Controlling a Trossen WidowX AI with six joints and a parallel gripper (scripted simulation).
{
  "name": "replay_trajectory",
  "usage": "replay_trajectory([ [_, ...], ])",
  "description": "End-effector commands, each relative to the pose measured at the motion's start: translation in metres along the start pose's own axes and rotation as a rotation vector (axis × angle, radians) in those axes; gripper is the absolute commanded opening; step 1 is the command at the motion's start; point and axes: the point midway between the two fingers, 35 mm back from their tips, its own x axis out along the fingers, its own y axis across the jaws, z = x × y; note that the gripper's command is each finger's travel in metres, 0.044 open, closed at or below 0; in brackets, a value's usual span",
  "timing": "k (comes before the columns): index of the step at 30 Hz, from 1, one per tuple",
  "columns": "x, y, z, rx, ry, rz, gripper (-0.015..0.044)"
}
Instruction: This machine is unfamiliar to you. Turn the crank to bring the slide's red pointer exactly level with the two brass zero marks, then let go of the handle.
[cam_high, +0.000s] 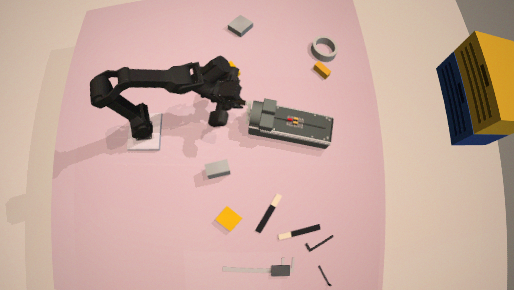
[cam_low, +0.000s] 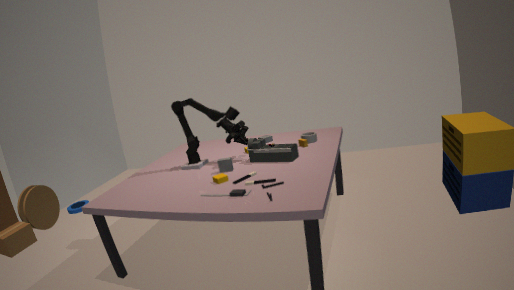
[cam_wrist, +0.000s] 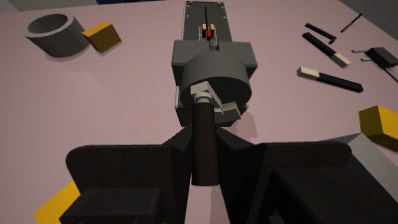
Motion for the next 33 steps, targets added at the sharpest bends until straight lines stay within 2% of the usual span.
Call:
replay_trajectory([
  [1, -0.004, -0.008, 0.003, 0.004, -0.010, -0.012, 0.0000],
  [33, -0.002, -0.026, 0.001, 0.003, -0.010, -0.013, 0.0000],
])
